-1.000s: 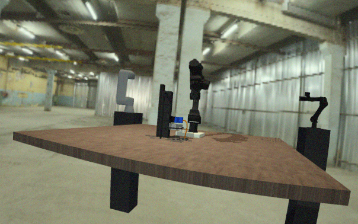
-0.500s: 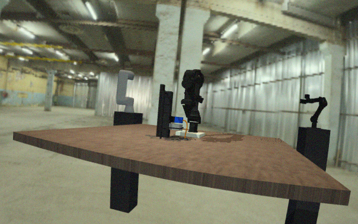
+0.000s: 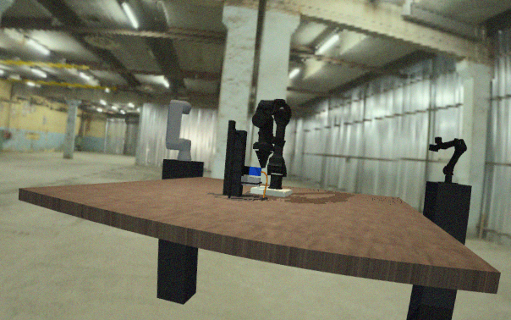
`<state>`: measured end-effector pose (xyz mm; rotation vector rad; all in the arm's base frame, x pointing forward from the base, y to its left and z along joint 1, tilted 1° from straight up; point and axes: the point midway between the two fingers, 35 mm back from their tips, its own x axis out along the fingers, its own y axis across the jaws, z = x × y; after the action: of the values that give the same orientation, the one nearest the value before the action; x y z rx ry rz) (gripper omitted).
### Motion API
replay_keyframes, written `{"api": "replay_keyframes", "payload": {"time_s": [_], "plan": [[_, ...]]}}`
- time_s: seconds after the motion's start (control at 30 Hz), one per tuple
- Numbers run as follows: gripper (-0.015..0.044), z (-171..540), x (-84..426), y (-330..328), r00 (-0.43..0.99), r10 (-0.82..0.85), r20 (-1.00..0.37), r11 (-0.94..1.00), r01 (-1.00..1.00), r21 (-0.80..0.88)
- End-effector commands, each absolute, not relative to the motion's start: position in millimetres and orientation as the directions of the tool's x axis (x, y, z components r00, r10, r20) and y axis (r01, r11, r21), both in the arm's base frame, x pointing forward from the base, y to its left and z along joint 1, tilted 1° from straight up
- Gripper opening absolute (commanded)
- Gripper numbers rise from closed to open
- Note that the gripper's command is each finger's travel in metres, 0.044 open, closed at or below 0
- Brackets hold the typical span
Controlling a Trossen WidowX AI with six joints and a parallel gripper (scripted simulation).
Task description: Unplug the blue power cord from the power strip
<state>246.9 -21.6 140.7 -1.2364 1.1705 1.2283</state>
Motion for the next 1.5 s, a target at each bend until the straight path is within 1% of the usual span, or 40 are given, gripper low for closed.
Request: {"api": "replay_keyframes", "payload": {"time_s": [0.0, 0.3, 0.8, 0.93, 1.2, 1.47], "plan": [[0.016, 142, 247, -29, 0.02, 0.006, -1.0, -0.04, -0.999, -0.02], [0.016, 142, 247, -42, 0.02, 0.005, -1.0, -0.04, -0.999, -0.02], [0.016, 130, 247, -43, 0.02, 0.005, -1.0, -0.04, -0.999, -0.02], [0.0055, 132, 248, -42, 0.022, 0.008, -1.0, -0.036, -0.999, -0.022], [0.0002, 132, 248, -42, 0.022, 0.008, -1.0, -0.036, -0.999, -0.022], [0.0, 132, 249, -33, 0.022, 0.009, -1.0, -0.037, -0.999, -0.022]]}}
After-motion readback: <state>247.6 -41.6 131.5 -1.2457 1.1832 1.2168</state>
